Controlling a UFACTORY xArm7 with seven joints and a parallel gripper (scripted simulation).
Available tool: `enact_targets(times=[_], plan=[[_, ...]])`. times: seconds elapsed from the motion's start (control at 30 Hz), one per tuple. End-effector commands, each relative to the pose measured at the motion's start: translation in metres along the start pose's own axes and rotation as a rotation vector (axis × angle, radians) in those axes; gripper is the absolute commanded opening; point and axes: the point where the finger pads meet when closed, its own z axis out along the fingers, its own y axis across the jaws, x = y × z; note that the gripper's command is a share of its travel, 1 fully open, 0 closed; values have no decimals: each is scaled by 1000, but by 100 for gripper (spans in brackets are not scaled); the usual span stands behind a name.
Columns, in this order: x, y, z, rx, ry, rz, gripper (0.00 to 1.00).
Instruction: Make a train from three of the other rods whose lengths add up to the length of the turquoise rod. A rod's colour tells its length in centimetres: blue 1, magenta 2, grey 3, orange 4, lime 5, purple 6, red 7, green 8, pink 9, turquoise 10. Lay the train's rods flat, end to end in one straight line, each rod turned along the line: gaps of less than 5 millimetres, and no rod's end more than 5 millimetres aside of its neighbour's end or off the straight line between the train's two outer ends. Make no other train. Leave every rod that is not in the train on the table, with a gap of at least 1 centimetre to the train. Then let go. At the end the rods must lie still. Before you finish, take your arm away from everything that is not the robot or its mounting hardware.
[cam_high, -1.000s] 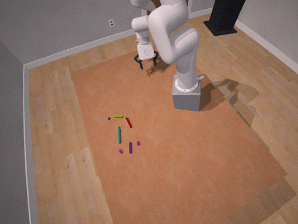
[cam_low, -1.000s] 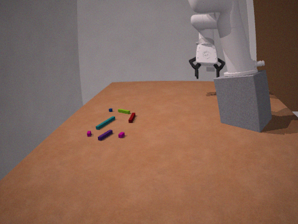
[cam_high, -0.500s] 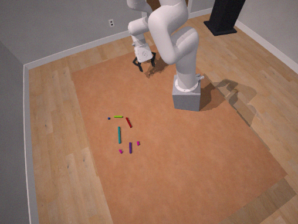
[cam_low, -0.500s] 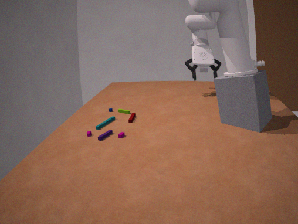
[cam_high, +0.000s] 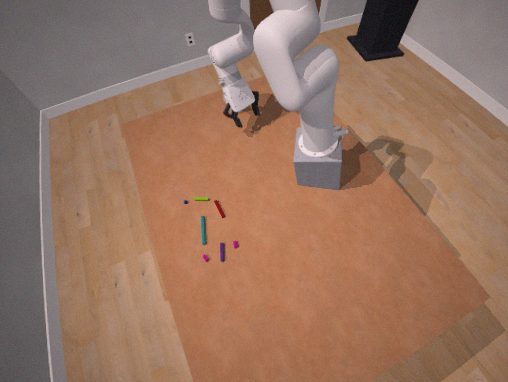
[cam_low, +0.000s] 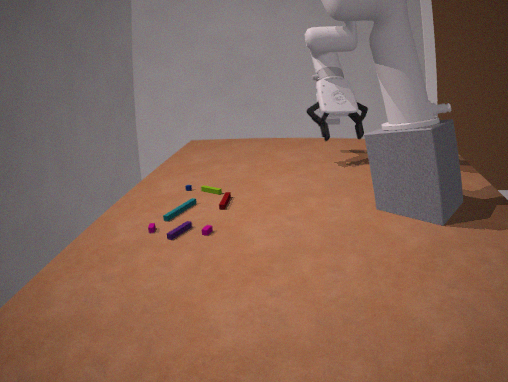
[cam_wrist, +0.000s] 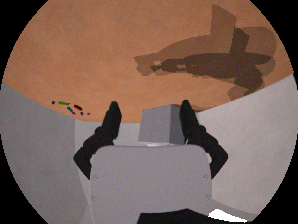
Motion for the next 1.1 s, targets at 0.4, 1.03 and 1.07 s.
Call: enact_targets(times=[0.4, 1.03, 1.07], plan=[[6, -27, 3, -135, 38, -246, 100], [8, -43, 5, -195, 58, -372, 100], [9, -60, 7, -250, 79, -497, 100]])
